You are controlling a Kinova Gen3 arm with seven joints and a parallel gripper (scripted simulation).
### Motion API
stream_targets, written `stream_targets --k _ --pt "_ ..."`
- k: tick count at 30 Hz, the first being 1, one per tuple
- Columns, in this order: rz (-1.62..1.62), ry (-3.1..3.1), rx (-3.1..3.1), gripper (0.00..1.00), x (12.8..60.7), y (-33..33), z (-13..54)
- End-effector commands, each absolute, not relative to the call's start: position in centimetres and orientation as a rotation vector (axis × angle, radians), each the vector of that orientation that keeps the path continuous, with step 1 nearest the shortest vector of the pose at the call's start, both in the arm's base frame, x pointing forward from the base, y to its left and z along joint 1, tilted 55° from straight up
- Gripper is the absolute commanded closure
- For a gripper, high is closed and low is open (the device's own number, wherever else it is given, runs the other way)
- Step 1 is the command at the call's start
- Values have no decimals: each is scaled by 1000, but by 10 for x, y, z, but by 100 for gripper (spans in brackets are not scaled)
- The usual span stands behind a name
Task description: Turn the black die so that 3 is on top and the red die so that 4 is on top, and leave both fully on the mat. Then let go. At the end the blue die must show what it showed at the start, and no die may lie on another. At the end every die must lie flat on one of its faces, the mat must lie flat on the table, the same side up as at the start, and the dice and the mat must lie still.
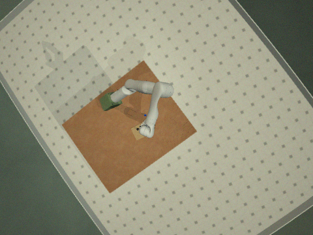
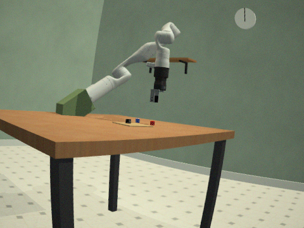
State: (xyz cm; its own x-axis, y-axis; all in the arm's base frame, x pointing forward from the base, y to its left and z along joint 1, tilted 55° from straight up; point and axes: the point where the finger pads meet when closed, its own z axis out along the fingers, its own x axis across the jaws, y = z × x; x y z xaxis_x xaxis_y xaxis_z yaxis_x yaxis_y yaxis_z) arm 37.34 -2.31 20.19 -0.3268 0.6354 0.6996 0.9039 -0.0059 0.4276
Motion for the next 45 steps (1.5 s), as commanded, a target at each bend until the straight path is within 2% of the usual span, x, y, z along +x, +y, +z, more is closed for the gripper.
stream_targets --k 1,25,45 --pt "-1223 -1910 -1643 0 372 -20 201" --pt "-845 -988 -2082 0 367 -3 198" --pt "-493 -244 -2198 0 374 3 195"
